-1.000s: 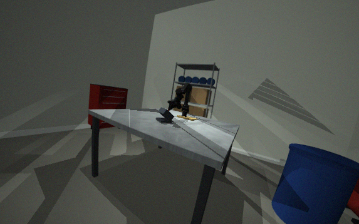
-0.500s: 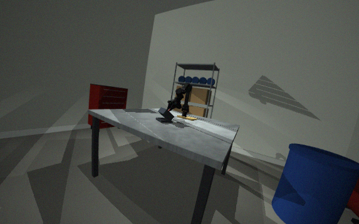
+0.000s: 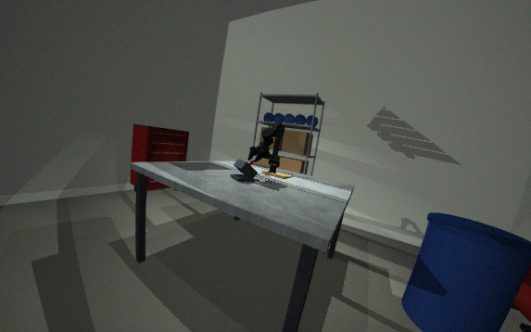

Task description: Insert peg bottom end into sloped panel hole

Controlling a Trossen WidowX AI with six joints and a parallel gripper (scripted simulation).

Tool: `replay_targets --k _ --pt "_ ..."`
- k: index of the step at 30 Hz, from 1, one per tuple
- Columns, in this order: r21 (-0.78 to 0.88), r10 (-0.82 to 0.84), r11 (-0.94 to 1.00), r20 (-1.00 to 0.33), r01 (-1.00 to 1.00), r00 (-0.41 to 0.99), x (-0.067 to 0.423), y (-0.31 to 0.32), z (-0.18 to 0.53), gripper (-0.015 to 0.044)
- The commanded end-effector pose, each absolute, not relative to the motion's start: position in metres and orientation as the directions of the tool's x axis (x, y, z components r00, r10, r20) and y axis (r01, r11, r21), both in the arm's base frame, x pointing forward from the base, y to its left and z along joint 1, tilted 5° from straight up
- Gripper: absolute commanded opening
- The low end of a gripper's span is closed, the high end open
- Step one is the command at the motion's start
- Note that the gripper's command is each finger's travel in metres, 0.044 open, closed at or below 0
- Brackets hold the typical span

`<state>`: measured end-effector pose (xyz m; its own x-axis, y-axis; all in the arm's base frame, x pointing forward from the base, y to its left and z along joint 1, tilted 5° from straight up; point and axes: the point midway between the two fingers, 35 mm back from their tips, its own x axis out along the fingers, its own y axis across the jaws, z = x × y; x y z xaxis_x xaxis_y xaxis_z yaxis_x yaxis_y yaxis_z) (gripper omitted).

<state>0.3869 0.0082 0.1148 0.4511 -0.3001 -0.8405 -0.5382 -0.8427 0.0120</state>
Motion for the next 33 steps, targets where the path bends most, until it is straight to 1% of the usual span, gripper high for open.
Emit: replay_targets --k 1,33 --pt "0.010 -0.300 -0.843 -0.839 -0.539 0.454 0.384 0.012 0.124 0.0440" --pt "0.015 -0.297 -0.845 -0.845 -0.535 0.445 0.353 0.034 0.183 0.0440"
